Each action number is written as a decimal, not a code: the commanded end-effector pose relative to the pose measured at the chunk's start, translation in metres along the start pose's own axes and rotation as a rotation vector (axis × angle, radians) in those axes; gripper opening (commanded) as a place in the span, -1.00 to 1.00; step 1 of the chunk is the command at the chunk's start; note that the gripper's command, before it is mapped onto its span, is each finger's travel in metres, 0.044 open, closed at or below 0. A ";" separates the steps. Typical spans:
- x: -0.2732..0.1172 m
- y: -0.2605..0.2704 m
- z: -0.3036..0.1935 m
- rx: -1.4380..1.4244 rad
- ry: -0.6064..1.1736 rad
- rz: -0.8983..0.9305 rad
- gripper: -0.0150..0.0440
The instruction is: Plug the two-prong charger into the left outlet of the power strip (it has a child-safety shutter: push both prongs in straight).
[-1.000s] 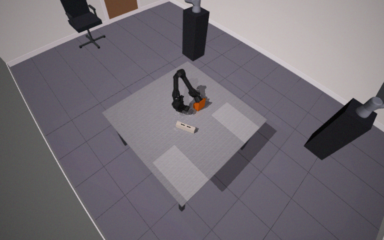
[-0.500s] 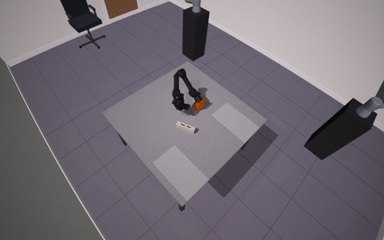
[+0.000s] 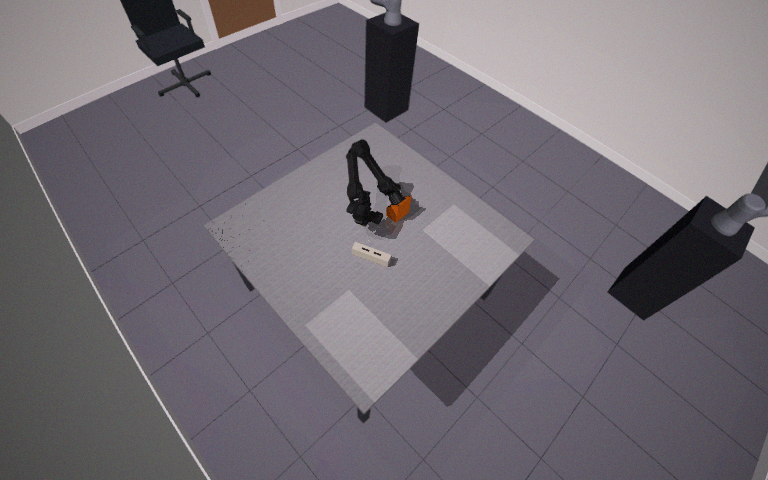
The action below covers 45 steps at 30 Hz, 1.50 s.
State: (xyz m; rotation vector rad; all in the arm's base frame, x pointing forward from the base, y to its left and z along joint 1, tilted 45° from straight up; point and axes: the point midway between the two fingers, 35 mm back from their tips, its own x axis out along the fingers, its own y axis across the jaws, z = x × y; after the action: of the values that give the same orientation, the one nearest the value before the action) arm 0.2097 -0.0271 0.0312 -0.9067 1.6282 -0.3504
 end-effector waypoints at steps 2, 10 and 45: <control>0.001 0.009 0.005 0.002 -0.003 0.005 -0.49; 0.004 0.023 0.012 -0.005 -0.005 0.007 -0.49; 0.021 0.087 0.031 -0.033 -0.007 0.008 -0.49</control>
State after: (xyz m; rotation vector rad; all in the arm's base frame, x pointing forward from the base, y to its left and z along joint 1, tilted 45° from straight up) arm 0.2072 0.0192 -0.0439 -0.9301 1.6351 -0.3145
